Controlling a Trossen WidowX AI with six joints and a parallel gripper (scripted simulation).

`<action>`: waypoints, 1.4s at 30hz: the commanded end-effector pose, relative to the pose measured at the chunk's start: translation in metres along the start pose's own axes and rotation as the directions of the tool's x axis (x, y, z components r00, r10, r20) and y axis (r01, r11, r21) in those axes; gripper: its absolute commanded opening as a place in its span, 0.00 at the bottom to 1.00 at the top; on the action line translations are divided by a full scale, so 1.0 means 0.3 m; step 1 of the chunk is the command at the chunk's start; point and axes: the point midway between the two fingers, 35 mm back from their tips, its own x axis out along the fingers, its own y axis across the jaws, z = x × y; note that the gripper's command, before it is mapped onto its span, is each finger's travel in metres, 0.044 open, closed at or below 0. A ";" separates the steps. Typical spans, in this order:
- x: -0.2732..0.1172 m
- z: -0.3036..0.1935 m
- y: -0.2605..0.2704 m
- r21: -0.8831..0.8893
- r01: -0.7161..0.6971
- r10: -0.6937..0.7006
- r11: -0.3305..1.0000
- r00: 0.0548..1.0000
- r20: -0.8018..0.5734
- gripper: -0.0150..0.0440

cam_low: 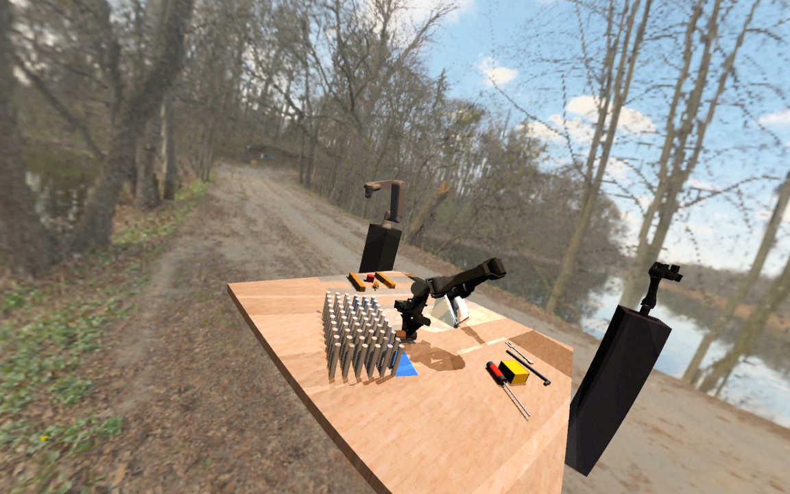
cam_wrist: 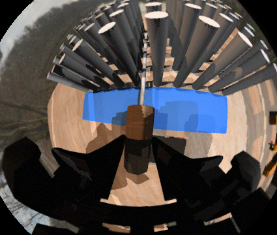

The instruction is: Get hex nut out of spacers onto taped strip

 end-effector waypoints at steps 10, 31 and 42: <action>0.005 0.025 0.000 -0.005 -0.004 0.004 1.000 1.000 0.004 0.25; 0.059 0.010 -0.023 0.002 -0.002 0.002 1.000 1.000 0.005 0.25; 0.069 0.015 -0.030 0.004 -0.001 0.001 1.000 1.000 0.004 0.25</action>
